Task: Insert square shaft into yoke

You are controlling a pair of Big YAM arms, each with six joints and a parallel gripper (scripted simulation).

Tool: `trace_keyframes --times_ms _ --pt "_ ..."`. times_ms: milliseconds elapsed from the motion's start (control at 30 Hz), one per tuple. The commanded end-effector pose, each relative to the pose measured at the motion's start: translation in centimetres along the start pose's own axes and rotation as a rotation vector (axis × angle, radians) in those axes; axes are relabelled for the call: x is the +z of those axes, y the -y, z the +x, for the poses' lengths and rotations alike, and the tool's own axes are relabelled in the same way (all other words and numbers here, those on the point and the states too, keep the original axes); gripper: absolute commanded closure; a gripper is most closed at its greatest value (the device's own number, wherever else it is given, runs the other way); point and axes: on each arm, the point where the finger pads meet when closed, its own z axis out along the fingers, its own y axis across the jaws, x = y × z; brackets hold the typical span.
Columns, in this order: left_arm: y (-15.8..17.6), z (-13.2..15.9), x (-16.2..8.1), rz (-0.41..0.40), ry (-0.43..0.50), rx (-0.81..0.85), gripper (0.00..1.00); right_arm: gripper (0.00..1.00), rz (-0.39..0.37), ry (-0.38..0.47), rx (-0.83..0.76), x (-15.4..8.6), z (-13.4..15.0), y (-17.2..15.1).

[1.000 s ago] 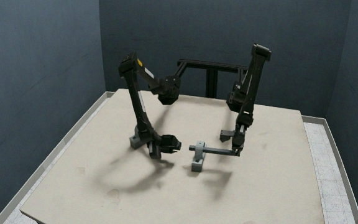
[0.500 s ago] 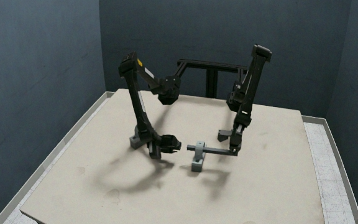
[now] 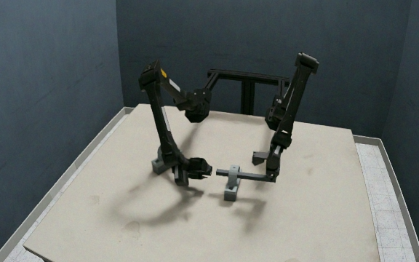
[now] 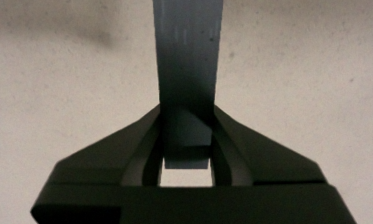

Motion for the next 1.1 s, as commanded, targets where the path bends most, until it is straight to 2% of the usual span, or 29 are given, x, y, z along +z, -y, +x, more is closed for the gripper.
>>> trace_keyframes --times_ms 0,1067 --pt "-1.5 -1.9 -0.2 -0.029 0.031 -0.003 0.82 0.44 0.002 0.020 -0.037 -1.1 -1.0 -0.7" --pt "-1.4 -3.8 -0.3 -0.025 0.034 -0.002 0.82 0.44 0.002 0.020 -0.037 -1.1 -1.0 -0.7"
